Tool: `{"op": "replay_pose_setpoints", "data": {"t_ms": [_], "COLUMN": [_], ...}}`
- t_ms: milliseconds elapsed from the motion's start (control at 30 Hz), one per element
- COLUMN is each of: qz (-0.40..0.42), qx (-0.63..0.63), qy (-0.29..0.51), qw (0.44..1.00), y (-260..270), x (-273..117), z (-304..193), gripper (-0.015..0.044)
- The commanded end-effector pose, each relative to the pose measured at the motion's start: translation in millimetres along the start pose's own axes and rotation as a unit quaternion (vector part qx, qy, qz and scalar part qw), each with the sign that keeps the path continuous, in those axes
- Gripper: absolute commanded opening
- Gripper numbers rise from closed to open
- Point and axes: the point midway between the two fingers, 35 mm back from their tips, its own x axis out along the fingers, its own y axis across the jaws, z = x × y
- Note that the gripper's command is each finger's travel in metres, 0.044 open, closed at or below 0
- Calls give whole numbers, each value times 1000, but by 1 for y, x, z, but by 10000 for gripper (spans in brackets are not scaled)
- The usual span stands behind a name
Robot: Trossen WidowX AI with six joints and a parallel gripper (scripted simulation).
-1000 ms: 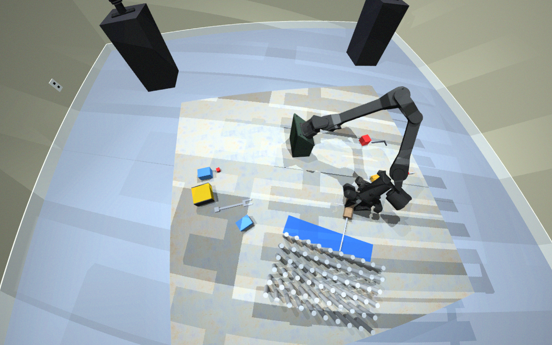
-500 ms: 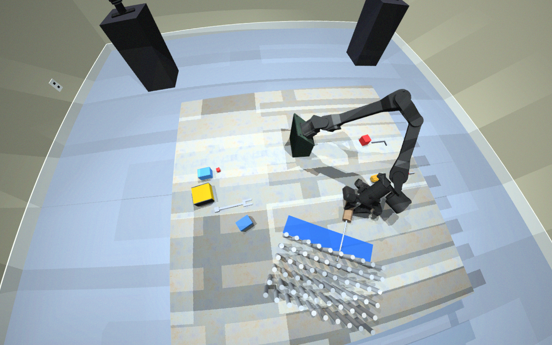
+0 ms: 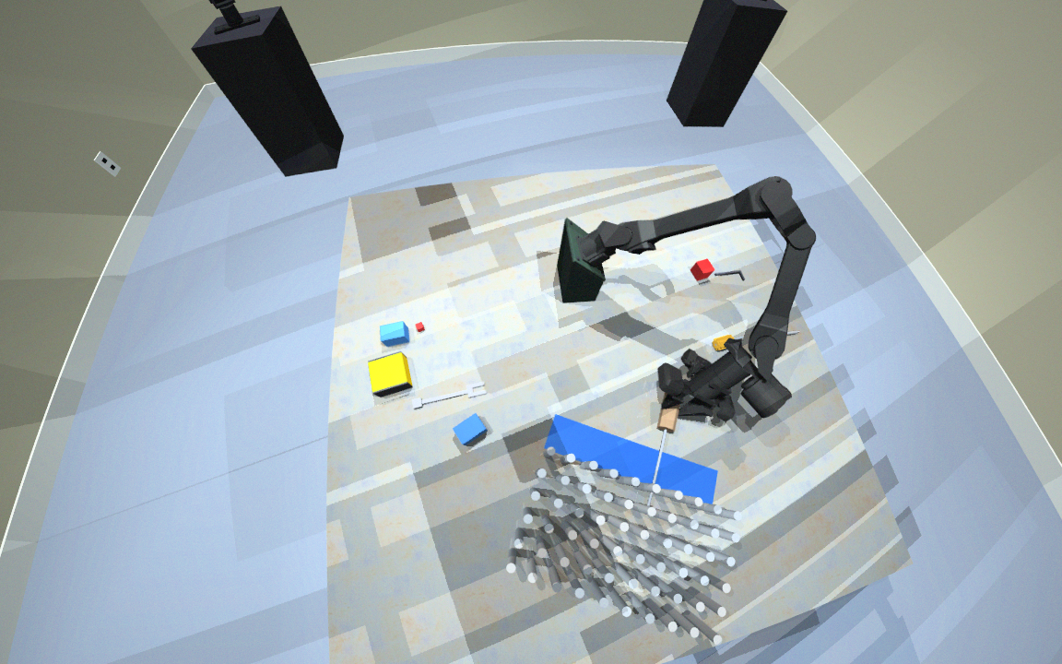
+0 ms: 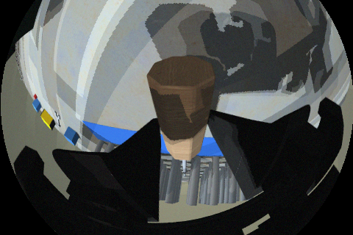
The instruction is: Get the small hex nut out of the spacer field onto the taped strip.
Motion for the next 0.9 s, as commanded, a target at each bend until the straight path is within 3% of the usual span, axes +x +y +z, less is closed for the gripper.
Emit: {"op": "replay_pose_setpoints", "data": {"t_ms": [0,867], "qz": [-2,-2], "qx": [0,0], "qy": [3,4], "qw": [1000,1000], "y": [-1,-1], "x": [0,9], "z": [-6,-25], "gripper": [0,0]}}
